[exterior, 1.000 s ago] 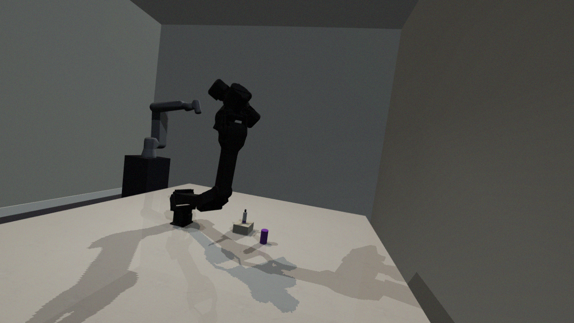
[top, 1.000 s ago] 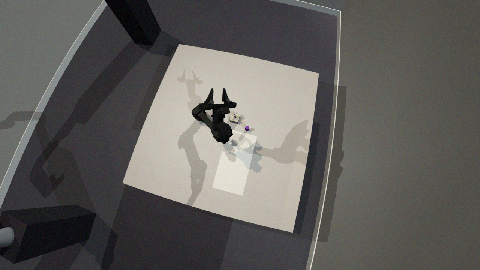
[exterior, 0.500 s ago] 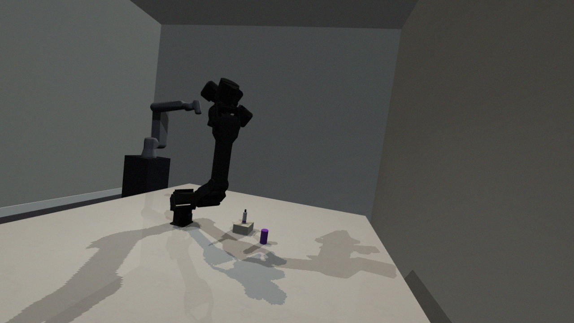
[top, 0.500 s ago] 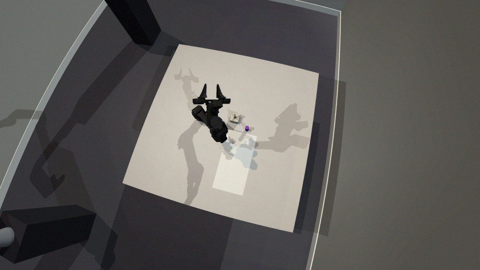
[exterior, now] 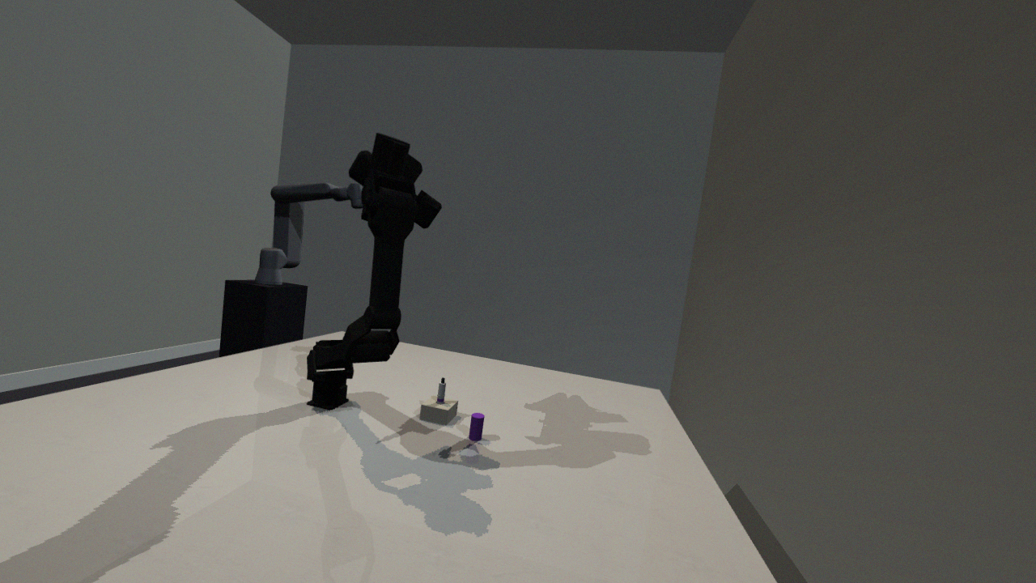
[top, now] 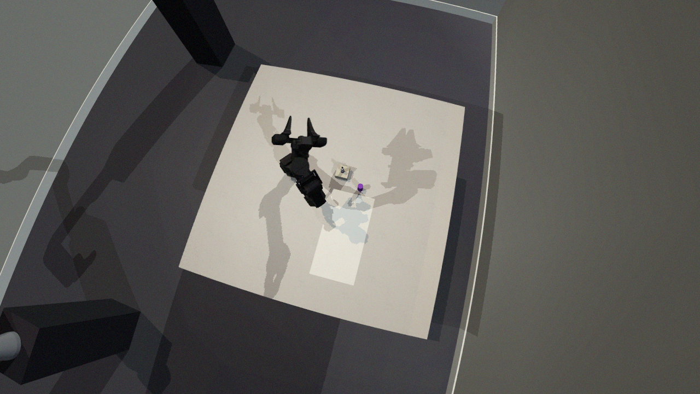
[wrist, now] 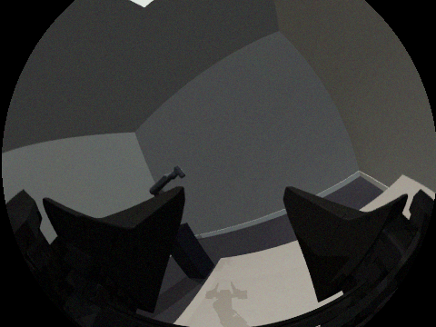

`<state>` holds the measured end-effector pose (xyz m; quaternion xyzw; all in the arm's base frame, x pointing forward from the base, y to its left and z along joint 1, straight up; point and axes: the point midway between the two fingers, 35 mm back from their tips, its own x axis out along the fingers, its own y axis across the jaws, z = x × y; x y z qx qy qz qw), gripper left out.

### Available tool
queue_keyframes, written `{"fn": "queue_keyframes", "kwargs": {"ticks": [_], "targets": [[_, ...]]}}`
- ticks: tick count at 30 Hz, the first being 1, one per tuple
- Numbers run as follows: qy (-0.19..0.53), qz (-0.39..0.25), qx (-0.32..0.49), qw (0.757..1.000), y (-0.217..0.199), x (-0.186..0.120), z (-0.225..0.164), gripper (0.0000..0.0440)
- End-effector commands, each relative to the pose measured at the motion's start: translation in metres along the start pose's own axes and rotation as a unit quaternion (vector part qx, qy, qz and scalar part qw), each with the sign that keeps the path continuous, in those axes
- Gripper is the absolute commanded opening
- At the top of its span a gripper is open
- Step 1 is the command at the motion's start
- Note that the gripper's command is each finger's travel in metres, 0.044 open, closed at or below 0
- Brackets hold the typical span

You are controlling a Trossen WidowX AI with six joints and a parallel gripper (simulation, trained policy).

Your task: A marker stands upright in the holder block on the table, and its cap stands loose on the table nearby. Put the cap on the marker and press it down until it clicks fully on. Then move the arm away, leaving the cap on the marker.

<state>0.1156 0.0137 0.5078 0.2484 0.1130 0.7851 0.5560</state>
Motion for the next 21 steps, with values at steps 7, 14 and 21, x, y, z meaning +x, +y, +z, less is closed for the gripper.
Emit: {"fn": "queue_keyframes", "kwargs": {"ticks": [7, 14, 21], "targets": [[0.048, -0.032, -0.025, 0.998, 0.014, 0.021, -0.023, 0.0316], [0.074, -0.057, -0.04, 0.995, 0.021, 0.032, -0.037, 0.0315], [0.098, -0.084, -0.053, 0.99, 0.025, 0.043, -0.049, 0.0315]]}}
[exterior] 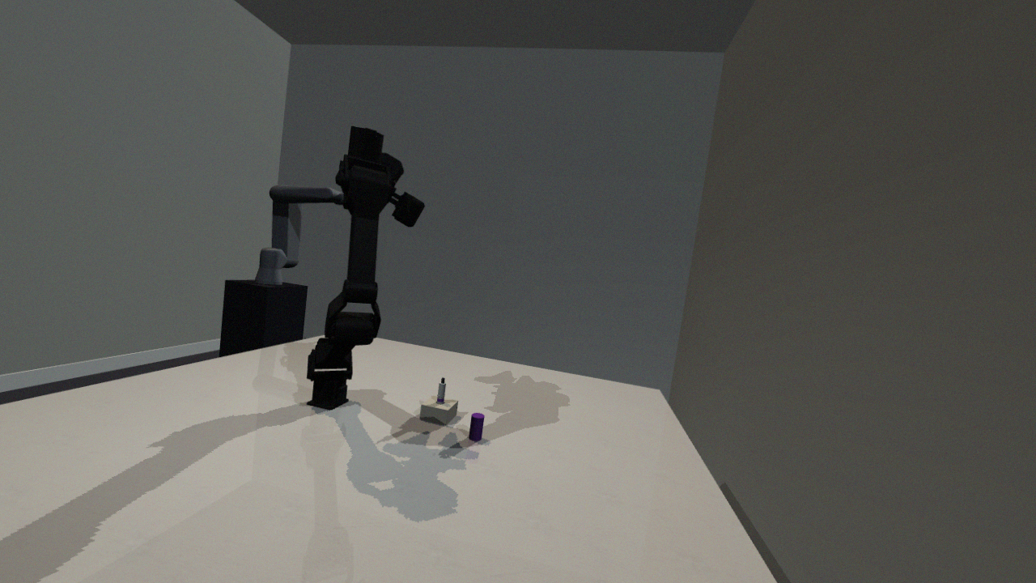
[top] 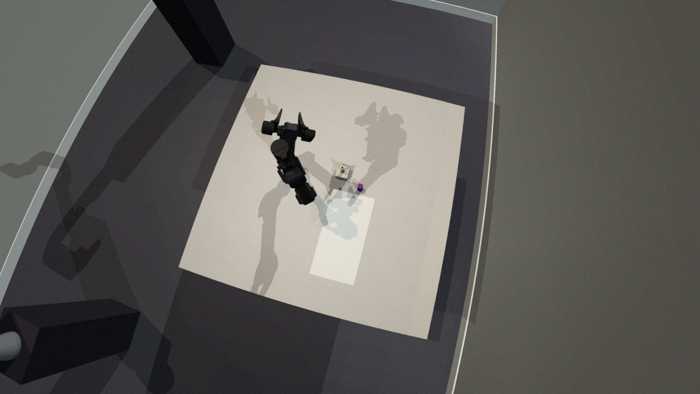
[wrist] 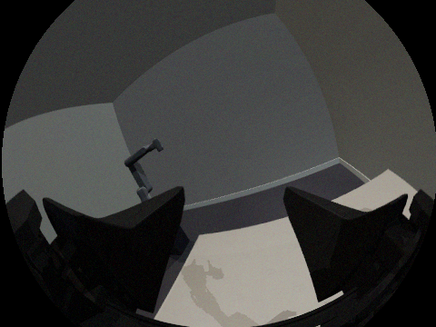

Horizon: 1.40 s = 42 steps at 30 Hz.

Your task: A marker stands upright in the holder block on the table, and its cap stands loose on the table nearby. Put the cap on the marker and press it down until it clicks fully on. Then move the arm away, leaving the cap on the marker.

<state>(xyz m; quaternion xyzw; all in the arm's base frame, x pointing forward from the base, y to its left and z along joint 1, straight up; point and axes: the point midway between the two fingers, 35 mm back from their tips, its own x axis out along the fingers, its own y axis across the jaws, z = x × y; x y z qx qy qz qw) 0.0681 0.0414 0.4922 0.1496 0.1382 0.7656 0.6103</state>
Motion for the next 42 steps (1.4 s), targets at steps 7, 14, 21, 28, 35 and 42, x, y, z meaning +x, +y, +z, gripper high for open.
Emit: {"fn": "queue_keyframes", "kwargs": {"ticks": [7, 14, 21, 28, 35, 42], "targets": [[0.04, -0.041, -0.017, 0.998, 0.011, 0.022, -0.016, 0.0315], [0.062, -0.07, -0.026, 0.995, 0.015, 0.034, -0.025, 0.0315], [0.083, -0.099, -0.032, 0.991, 0.017, 0.046, -0.033, 0.0316], [0.103, -0.129, -0.036, 0.986, 0.018, 0.059, -0.041, 0.0316], [0.122, -0.159, -0.038, 0.979, 0.016, 0.071, -0.048, 0.0317], [0.14, -0.189, -0.037, 0.971, 0.013, 0.083, -0.055, 0.0317]]}}
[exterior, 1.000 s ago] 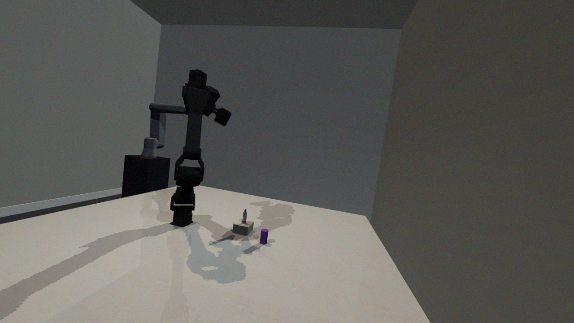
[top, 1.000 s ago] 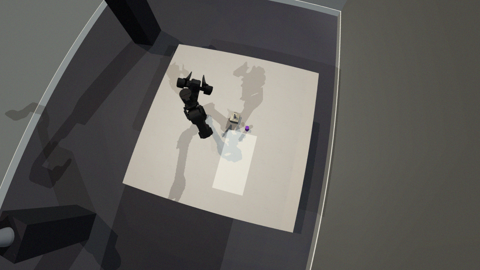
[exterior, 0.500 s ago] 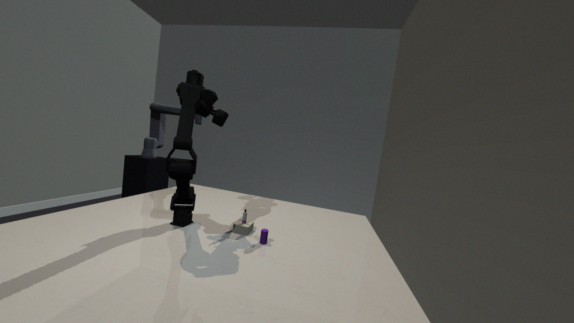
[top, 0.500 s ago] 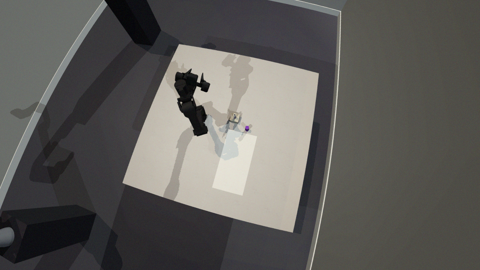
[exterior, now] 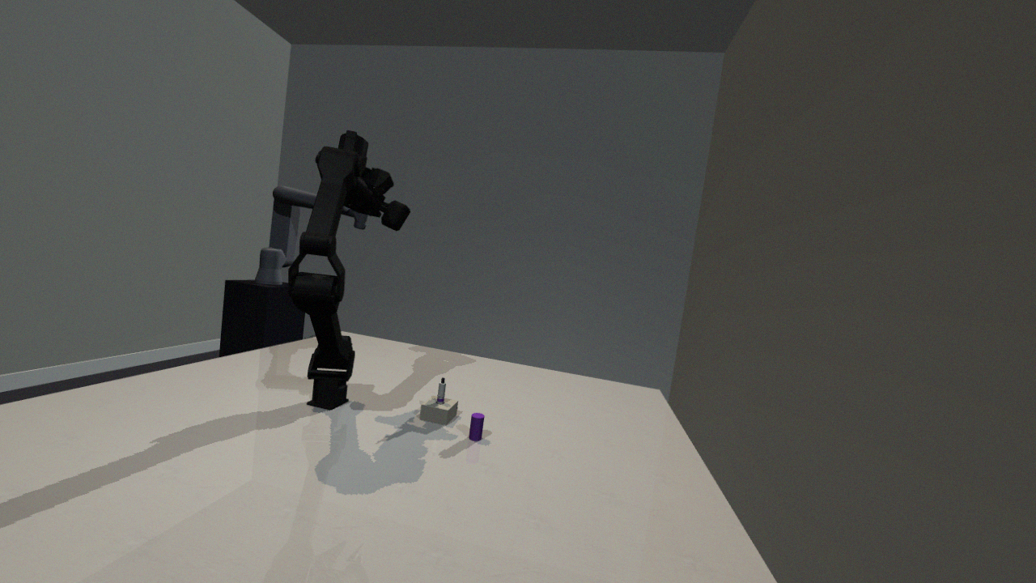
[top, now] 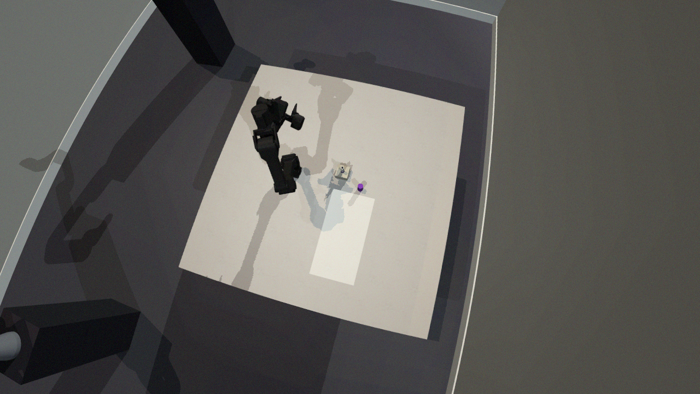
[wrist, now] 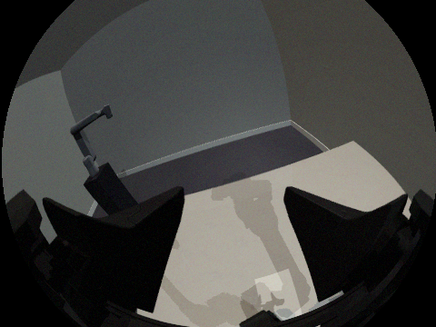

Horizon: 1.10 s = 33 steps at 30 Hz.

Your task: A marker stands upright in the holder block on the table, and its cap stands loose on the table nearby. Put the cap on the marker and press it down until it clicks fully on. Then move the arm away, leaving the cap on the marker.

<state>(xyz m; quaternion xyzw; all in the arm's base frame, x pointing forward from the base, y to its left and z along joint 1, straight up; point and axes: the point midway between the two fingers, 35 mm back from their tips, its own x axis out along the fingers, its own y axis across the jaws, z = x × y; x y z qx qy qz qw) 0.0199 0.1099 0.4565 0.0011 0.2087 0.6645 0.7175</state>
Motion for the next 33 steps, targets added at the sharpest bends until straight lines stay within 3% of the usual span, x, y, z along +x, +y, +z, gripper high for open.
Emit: {"fn": "queue_keyframes", "kwargs": {"ticks": [1, 33], "targets": [[0.017, -0.018, 0.001, 1.0, 0.003, 0.011, -0.003, 0.0317], [0.098, -0.144, 0.035, 0.984, -0.011, 0.073, -0.013, 0.0321]]}}
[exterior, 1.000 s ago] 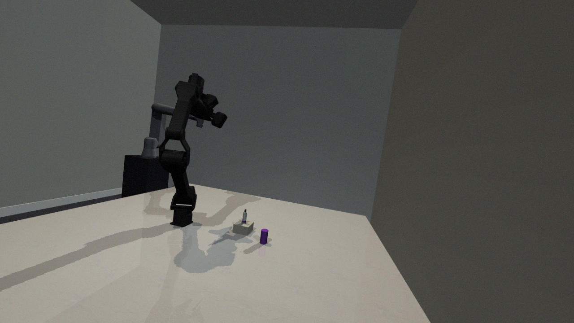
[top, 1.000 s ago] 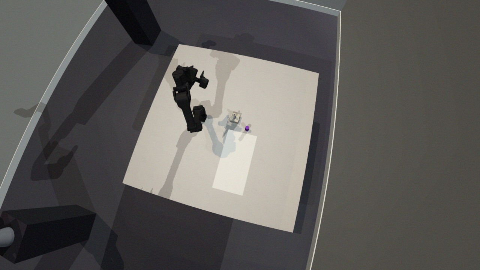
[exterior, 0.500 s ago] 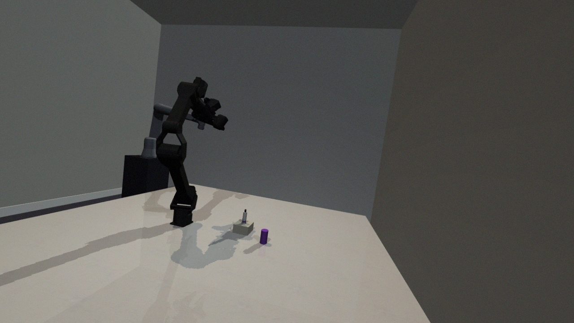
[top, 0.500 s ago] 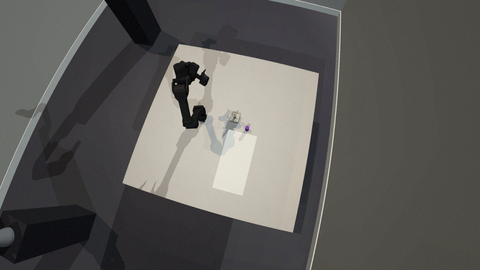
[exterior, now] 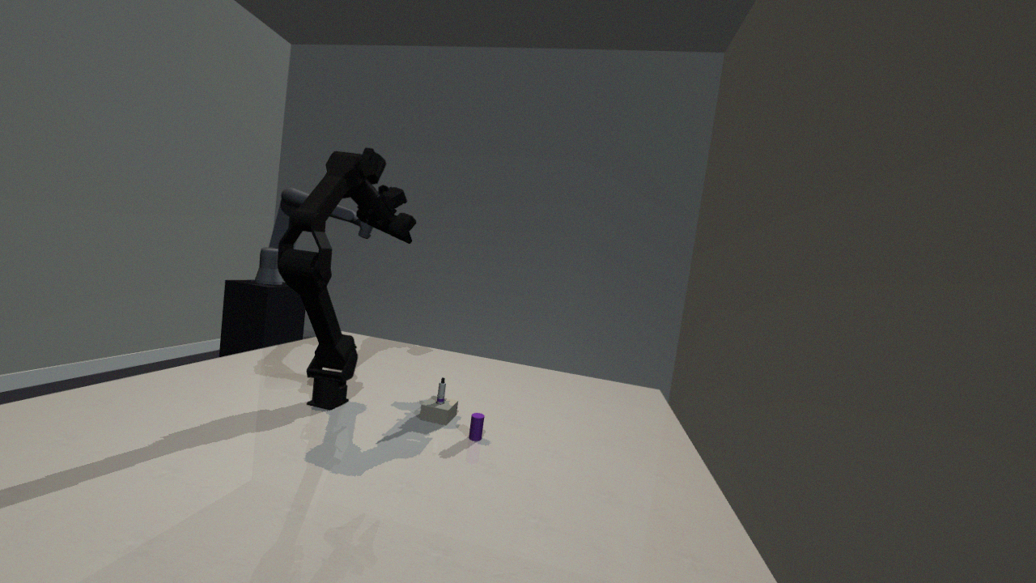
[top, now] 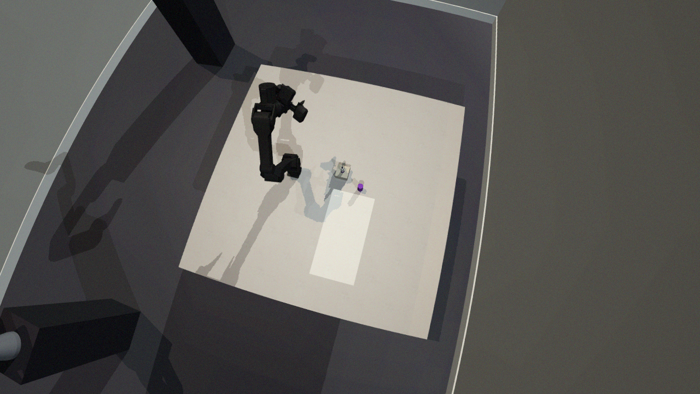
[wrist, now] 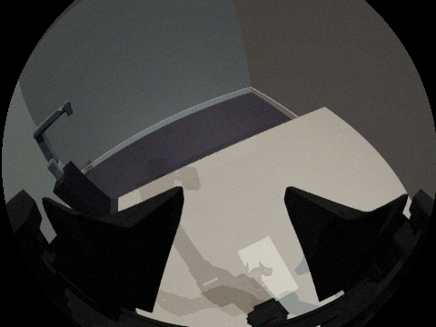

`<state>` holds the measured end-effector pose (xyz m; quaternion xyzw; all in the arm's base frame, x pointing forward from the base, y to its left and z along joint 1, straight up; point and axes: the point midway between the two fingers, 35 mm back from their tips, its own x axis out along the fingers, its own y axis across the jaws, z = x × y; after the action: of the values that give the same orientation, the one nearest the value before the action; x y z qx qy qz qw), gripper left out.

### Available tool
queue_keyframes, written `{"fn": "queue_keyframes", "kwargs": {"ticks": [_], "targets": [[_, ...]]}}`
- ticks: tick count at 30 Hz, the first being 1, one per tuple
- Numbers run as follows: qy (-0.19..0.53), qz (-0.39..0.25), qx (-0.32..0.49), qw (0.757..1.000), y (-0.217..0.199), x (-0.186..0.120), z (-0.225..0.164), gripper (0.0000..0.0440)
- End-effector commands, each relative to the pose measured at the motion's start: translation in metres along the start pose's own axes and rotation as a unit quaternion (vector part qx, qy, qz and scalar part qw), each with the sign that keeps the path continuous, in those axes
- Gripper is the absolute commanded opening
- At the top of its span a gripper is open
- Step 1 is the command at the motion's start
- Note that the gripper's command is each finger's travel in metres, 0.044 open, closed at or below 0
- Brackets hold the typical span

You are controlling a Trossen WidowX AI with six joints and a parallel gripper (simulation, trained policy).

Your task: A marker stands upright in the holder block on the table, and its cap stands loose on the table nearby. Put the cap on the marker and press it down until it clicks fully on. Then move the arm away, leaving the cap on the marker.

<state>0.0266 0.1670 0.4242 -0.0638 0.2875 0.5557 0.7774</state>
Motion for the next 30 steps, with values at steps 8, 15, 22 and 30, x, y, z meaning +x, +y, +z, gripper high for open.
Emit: {"fn": "queue_keyframes", "kwargs": {"ticks": [8, 15, 22, 30], "targets": [[0.032, -0.041, 0.02, 0.998, -0.005, 0.025, 0.002, 0.0322], [0.049, -0.065, 0.035, 0.996, -0.01, 0.039, 0.003, 0.0323], [0.065, -0.087, 0.051, 0.993, -0.018, 0.053, 0.004, 0.0324], [0.082, -0.111, 0.072, 0.988, -0.028, 0.068, 0.006, 0.0325]]}}
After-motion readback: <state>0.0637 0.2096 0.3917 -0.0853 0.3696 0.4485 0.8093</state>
